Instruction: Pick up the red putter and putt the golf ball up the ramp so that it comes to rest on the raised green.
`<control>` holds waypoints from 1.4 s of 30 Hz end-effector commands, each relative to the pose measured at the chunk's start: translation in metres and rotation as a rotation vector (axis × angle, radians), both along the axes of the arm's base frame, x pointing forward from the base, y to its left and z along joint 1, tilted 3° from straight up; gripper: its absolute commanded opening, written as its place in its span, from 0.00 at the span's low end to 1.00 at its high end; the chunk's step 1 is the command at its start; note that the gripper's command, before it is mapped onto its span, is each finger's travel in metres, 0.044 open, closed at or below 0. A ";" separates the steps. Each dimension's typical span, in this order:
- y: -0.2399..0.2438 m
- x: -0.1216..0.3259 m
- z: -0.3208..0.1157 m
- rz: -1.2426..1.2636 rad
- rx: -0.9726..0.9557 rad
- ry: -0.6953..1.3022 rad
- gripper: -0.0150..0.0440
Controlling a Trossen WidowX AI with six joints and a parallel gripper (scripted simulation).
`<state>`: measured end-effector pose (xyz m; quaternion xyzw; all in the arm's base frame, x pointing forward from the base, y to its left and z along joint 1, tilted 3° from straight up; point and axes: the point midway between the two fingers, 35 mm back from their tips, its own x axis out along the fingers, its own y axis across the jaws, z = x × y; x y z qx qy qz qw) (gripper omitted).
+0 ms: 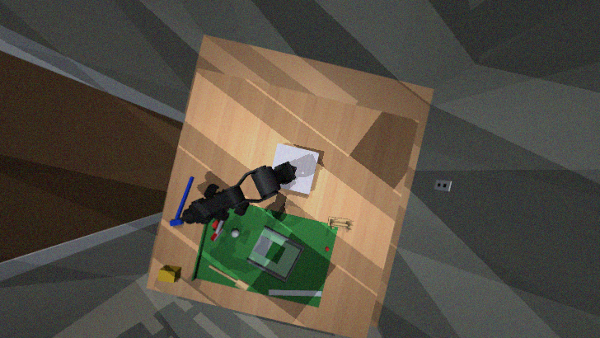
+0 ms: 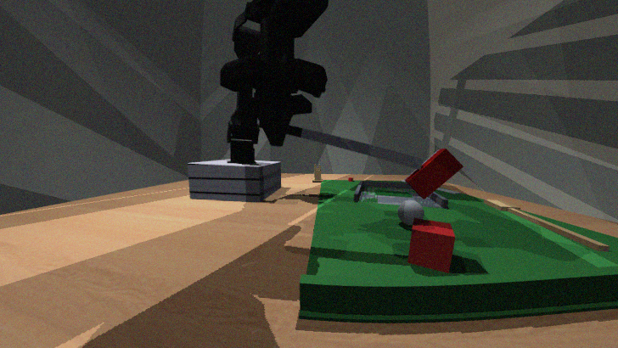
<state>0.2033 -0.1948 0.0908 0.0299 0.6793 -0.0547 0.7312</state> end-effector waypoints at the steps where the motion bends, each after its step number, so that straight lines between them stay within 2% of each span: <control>1: 0.000 0.001 -0.017 -0.008 0.004 0.002 0.25; 26: -0.001 0.003 -0.060 -0.008 0.004 0.002 0.25; 42: -0.006 0.002 -0.060 -0.008 0.003 0.002 0.25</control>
